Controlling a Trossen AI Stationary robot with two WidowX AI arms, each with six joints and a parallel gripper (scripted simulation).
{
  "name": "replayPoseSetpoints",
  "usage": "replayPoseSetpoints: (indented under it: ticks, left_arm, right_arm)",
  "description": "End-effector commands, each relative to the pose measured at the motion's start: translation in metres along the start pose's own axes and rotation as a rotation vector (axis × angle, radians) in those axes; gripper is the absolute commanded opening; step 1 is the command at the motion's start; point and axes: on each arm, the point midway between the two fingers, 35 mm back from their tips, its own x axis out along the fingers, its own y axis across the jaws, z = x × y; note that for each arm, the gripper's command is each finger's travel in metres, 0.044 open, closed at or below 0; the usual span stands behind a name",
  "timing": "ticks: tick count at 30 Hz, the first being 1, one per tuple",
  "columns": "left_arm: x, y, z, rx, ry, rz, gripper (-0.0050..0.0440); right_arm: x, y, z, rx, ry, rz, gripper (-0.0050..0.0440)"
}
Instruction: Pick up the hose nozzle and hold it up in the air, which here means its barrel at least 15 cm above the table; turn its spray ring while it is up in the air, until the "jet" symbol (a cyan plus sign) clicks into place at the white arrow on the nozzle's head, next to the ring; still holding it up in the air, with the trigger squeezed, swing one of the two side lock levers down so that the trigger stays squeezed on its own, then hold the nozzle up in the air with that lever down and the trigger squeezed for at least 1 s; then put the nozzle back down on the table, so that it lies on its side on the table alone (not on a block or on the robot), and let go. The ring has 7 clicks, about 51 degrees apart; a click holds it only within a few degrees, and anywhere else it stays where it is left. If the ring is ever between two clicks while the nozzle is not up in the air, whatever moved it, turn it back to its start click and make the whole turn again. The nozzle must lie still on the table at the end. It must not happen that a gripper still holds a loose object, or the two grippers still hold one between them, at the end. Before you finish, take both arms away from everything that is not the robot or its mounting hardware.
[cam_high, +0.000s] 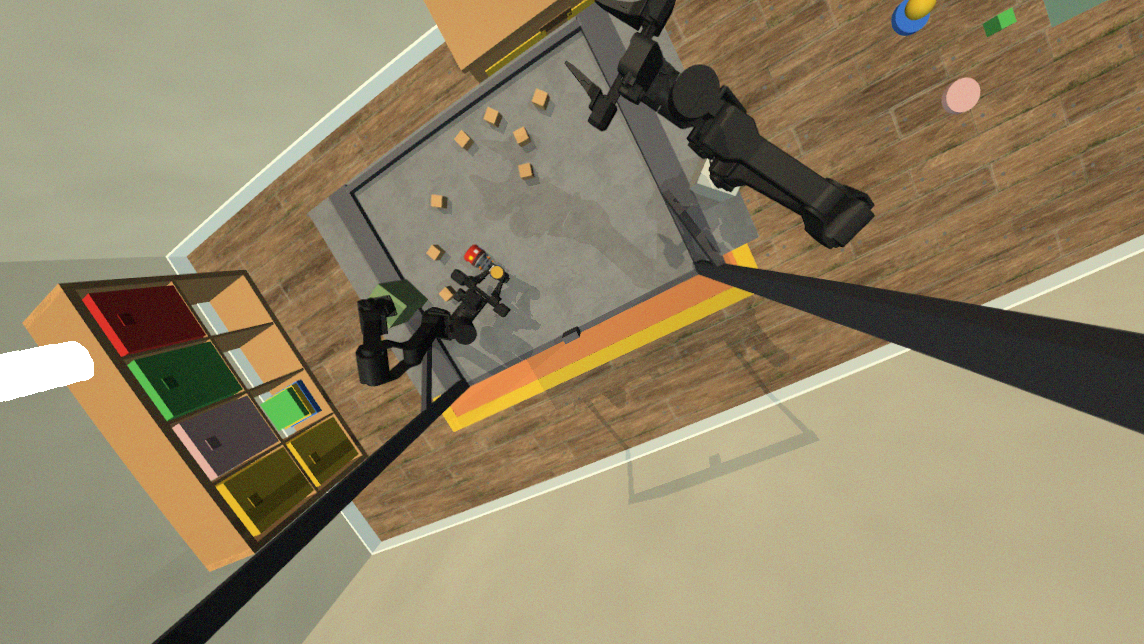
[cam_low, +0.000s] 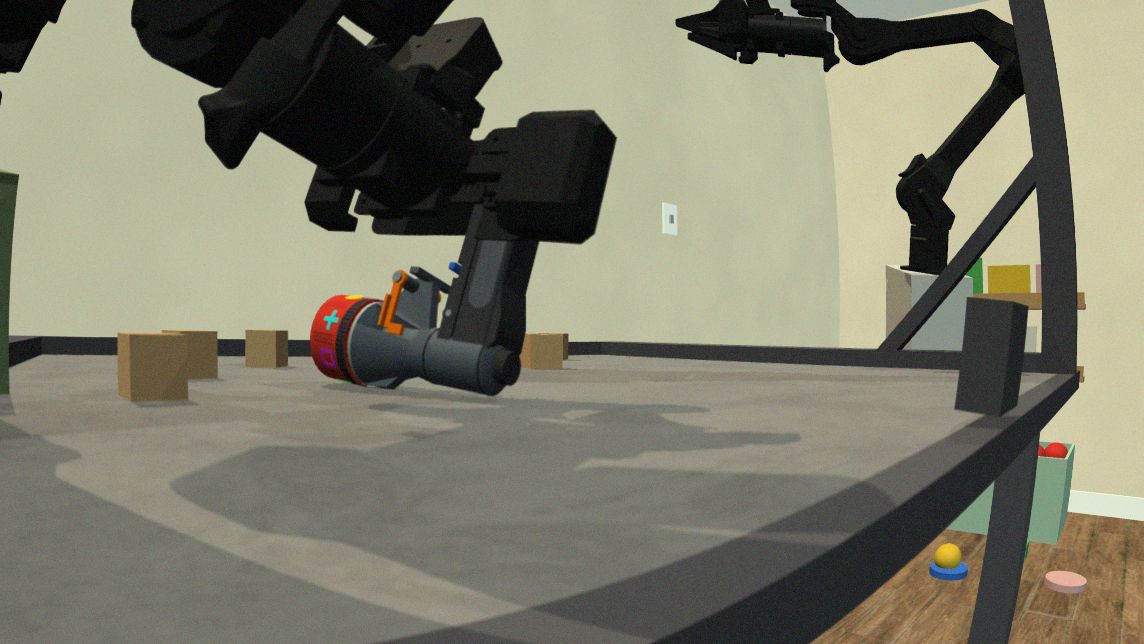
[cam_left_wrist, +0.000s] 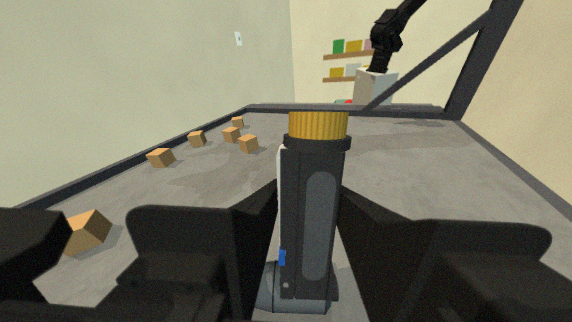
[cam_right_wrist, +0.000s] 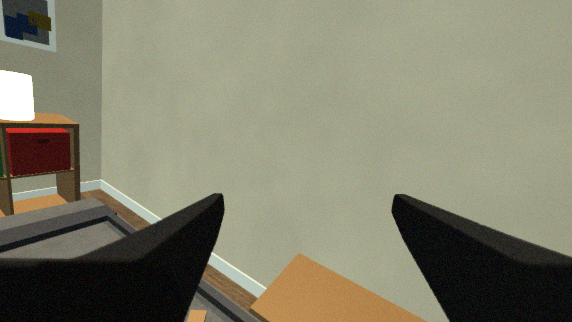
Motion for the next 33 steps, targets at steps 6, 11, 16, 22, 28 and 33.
replayPoseSetpoints:
  ticks: [6,11,16,22,28,33]
  left_arm:
    - [-0.002,0.007,-0.011,0.026,0.030,0.008,0.0167]
    - [-0.004,0.008,-0.011,0.027,0.032,0.009,0.0167]
    - [-0.014,0.007,-0.011,0.021,0.034,0.009,0.0167]
    - [-0.022,0.003,-0.009,0.025,0.039,0.013,0.0167]
    - [-0.025,0.004,-0.011,0.027,0.041,0.013,0.0167]
    - [-0.034,0.005,-0.011,0.027,0.045,0.017,0.0167]
  right_arm:
    - [-0.001,0.000,0.007,0.000,-0.018,0.001,0.0407]
    - [-0.001,0.000,0.007,0.000,-0.018,0.001,0.0407]
    - [-0.001,0.000,0.007,0.000,-0.018,0.001,0.0407]
    - [-0.001,0.000,0.007,0.000,-0.018,0.001,0.0407]
    - [-0.001,0.000,0.007,0.000,-0.018,0.001,0.0407]
    - [-0.001,0.000,0.007,0.000,-0.018,0.001,0.0407]
